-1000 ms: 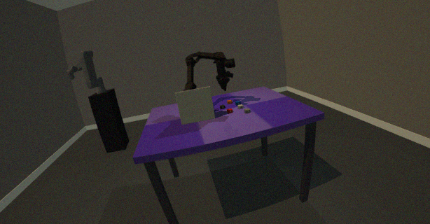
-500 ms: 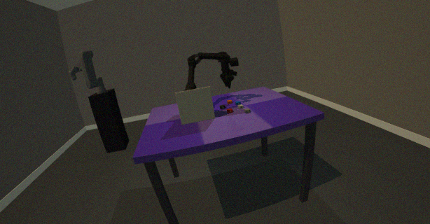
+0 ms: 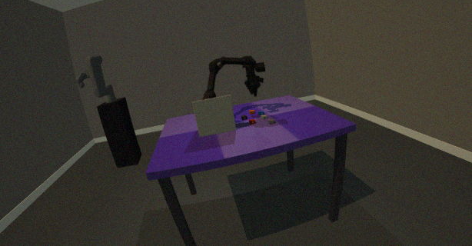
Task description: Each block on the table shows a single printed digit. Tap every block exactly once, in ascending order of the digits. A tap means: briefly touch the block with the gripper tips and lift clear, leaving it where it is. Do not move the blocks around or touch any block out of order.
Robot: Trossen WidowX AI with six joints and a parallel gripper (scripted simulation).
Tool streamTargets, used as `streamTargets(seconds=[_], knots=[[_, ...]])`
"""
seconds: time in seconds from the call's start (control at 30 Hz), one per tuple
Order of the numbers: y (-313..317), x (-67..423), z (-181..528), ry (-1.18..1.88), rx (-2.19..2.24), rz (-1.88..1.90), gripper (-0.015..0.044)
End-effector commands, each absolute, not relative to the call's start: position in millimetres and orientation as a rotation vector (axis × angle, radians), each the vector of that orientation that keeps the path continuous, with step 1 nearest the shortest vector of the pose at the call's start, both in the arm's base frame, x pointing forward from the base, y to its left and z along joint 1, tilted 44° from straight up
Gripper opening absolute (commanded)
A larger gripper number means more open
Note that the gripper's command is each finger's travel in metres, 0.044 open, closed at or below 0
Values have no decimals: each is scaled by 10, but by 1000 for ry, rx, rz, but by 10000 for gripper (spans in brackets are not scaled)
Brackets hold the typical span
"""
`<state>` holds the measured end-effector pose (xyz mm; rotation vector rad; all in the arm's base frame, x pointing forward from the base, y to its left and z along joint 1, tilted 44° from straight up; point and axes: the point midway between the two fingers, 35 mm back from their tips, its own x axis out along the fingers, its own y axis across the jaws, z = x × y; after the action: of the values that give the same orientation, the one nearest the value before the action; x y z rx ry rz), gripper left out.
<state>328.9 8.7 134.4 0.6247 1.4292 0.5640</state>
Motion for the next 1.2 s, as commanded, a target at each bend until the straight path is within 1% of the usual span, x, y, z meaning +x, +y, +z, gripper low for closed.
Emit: streamTargets(seconds=[0.0, 0.7, 0.77, 0.9, 1.17], knots=[[-206, 3489, 1060, 1436, 630, 555, 400], [-265, 3527, 1004, 1436, 630, 556, 400], [-387, 3523, 892, 1437, 628, 553, 400], [-941, 3404, 353, 1437, 626, 552, 400], [-968, 3393, 325, 1437, 626, 552, 400]])
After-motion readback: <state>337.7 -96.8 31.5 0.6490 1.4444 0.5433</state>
